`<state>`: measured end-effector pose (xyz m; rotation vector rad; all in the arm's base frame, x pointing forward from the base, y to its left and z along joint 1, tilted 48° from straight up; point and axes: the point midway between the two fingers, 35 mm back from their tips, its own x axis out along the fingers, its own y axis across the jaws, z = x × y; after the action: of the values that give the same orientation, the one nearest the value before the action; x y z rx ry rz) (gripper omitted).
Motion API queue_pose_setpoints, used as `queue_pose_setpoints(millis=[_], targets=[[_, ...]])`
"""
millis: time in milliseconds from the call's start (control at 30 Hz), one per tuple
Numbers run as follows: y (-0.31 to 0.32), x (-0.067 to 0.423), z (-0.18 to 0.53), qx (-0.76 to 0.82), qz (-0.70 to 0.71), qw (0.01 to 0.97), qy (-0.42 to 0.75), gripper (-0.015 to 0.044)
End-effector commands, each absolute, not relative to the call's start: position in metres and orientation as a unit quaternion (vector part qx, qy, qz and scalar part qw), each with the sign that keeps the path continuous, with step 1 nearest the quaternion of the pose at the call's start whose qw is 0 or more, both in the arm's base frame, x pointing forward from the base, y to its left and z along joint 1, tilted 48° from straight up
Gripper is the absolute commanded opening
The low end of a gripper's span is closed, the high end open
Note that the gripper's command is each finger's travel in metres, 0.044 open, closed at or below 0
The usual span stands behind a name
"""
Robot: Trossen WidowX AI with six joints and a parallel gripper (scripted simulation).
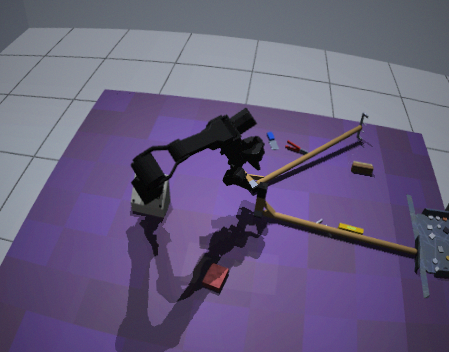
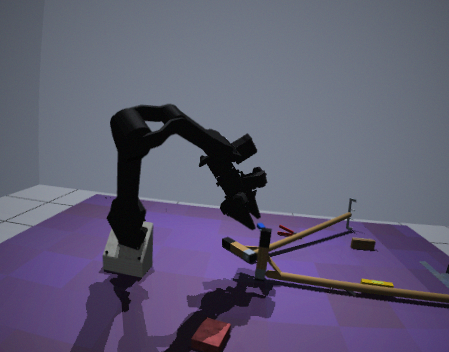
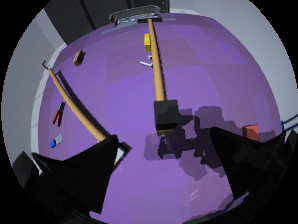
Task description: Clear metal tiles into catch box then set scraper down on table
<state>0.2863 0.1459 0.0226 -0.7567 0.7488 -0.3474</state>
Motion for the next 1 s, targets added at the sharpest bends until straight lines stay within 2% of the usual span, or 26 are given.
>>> queue_pose_setpoints(millis=[0,967], targets=[[0.139,0.286,0.018,-0.364,-0.166,0.845,0.355,0.044],[0.119,0.317,-0.005,-0.361,-0.164,0.845,0.359,0.044]])
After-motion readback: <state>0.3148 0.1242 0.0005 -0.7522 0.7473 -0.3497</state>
